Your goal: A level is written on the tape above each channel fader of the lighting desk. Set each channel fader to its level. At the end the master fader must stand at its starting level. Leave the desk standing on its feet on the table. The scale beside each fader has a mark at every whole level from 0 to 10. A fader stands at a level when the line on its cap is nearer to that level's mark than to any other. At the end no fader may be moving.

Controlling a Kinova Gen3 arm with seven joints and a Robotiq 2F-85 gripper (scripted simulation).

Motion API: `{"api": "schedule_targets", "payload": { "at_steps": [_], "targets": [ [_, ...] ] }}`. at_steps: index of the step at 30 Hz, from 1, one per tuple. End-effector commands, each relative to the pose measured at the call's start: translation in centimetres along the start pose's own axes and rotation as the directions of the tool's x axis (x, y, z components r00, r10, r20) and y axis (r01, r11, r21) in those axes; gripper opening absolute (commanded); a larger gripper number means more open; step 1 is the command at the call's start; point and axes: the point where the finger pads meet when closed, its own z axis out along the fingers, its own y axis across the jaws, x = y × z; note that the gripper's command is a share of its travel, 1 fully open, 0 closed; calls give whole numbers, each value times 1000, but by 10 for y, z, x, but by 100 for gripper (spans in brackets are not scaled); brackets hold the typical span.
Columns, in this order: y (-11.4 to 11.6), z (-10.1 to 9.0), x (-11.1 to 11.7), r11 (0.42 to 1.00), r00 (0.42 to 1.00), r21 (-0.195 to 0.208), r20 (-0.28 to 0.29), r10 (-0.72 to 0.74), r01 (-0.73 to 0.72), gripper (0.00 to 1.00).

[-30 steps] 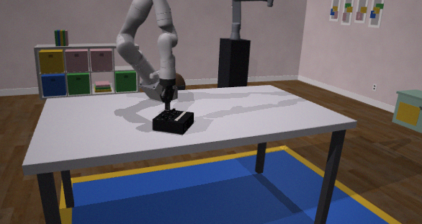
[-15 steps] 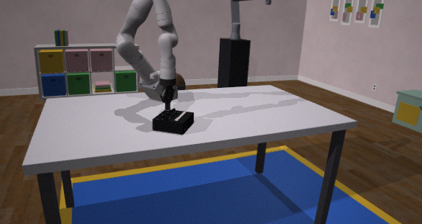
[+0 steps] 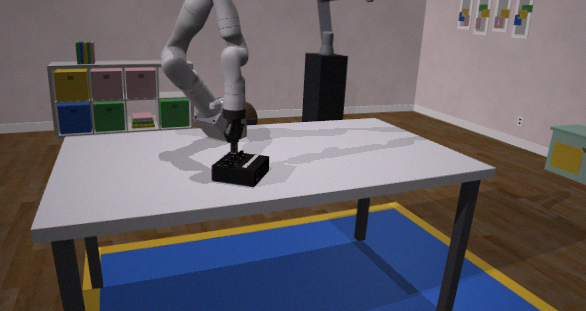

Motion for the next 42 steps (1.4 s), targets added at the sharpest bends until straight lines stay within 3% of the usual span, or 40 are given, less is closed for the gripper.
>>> {"api": "schedule_targets", "payload": {
  "at_steps": [1,42],
  "targets": [
    [0,0,-4,1000,1000,0,1,-10,10,0],
    [1,0,-24,1000,1000,0,1,-10,10,0]
  ]
}}
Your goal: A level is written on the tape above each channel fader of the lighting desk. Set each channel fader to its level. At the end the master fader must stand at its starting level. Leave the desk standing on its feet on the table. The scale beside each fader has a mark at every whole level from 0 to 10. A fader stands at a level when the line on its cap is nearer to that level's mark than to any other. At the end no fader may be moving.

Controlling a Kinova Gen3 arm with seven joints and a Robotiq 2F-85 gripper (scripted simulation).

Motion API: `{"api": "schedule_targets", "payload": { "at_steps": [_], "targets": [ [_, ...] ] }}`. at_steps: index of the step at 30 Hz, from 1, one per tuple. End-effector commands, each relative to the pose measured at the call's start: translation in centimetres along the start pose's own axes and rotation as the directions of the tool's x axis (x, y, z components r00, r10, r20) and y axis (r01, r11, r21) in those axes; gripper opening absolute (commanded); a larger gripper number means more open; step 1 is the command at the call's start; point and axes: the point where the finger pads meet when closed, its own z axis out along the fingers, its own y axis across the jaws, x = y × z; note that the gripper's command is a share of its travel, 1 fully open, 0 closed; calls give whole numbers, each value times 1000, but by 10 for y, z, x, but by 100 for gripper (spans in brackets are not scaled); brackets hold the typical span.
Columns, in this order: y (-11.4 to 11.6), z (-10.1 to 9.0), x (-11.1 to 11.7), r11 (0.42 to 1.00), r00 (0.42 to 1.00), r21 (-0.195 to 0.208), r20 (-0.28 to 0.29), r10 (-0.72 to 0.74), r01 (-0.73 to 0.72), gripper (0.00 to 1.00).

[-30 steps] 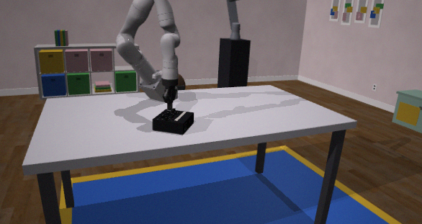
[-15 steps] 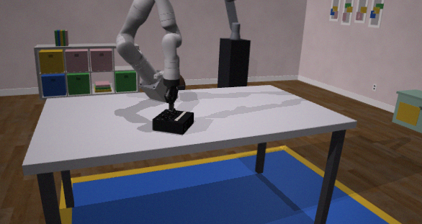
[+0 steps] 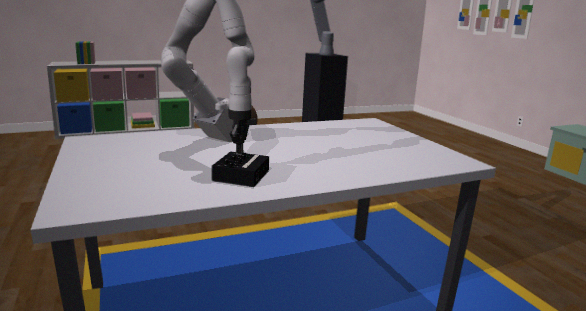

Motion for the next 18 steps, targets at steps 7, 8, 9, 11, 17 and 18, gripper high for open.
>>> {"api": "schedule_targets", "payload": {
  "at_steps": [7,8,9,11,17,18],
  "targets": [
    [1,0,-5,1000,1000,-2,2,9,-9,0],
    [1,0,-5,1000,1000,-2,2,9,-9,0],
    [1,0,-5,1000,1000,-2,2,9,-9,0],
    [1,0,-6,1000,1000,-2,2,9,-9,0],
    [1,0,-6,1000,1000,-2,2,9,-9,0],
    [1,0,-6,1000,1000,-2,2,9,-9,0]
  ]
}}
